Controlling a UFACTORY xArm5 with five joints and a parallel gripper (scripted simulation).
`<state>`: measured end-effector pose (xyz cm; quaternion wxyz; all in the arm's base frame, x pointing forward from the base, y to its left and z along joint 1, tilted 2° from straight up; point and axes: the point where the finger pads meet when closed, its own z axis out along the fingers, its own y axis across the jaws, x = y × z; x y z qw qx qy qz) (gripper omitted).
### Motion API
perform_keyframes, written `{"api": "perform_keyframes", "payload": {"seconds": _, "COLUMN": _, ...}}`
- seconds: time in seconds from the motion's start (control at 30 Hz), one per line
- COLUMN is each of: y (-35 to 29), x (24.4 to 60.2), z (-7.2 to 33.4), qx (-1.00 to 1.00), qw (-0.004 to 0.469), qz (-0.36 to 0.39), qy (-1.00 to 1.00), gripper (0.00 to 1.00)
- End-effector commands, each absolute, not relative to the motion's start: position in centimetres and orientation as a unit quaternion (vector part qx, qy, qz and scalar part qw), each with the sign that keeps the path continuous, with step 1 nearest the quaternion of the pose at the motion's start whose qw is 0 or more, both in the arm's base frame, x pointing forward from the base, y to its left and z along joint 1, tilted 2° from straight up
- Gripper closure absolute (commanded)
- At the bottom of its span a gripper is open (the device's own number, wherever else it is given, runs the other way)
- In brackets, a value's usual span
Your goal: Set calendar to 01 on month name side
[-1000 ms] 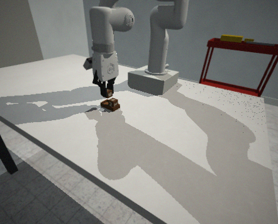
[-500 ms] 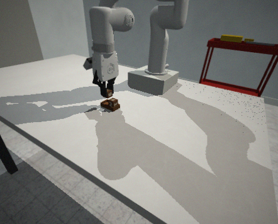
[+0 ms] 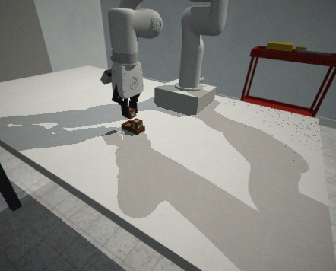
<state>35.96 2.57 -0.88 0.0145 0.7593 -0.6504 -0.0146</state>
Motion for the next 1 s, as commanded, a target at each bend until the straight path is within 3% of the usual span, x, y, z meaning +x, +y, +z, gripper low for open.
{"api": "perform_keyframes", "payload": {"seconds": 0.0, "y": 2.6, "x": 36.1, "z": -0.8, "qx": 0.759, "qw": 0.013, "qz": -0.013, "qy": -0.65, "gripper": 0.73}}
{"api": "perform_keyframes", "payload": {"seconds": 0.97, "y": 2.7, "x": 36.0, "z": -1.9, "qx": 0.759, "qw": 0.013, "qz": -0.013, "qy": -0.65, "gripper": 0.73}}
